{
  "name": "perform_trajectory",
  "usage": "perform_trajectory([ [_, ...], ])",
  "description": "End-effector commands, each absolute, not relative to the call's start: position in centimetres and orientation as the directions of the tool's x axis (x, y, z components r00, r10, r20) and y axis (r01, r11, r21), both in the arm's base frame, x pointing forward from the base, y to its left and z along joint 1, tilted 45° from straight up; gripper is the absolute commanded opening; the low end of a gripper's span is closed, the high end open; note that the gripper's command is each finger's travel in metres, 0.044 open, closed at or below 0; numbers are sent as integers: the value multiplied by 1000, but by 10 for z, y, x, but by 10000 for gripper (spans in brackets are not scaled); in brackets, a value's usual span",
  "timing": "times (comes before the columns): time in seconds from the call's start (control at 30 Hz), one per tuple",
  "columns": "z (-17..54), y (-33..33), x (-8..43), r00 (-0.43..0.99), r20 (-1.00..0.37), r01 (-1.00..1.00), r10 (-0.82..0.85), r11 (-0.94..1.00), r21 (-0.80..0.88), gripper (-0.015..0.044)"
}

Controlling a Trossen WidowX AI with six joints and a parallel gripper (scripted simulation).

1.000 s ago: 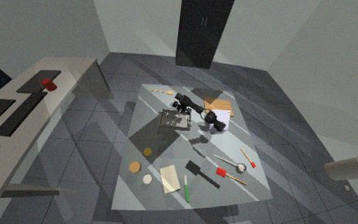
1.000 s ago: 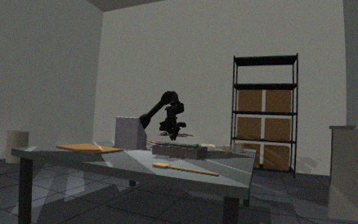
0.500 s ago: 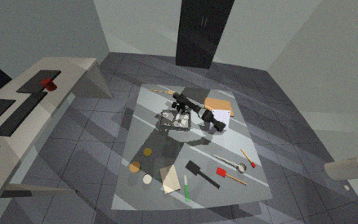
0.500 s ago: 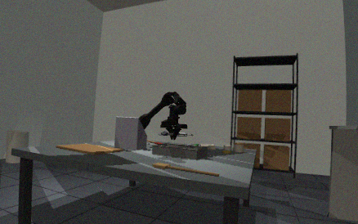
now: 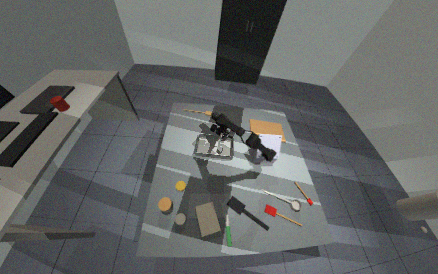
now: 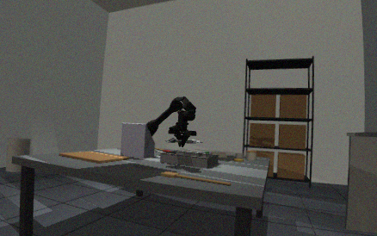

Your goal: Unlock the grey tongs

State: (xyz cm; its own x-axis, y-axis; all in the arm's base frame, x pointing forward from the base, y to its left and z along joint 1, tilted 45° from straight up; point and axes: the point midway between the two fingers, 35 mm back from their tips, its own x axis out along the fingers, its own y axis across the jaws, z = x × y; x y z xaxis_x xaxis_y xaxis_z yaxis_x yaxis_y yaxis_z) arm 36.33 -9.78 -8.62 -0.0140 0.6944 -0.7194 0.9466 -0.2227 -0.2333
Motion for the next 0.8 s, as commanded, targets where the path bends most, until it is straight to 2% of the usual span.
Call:
perform_trajectory([
  [0.0,-94,-124,357,1,-732,937,682,-256,-237,-150],
  [0.77,-157,-258,256,2,-763,842,647,-413,-348,-150],
])
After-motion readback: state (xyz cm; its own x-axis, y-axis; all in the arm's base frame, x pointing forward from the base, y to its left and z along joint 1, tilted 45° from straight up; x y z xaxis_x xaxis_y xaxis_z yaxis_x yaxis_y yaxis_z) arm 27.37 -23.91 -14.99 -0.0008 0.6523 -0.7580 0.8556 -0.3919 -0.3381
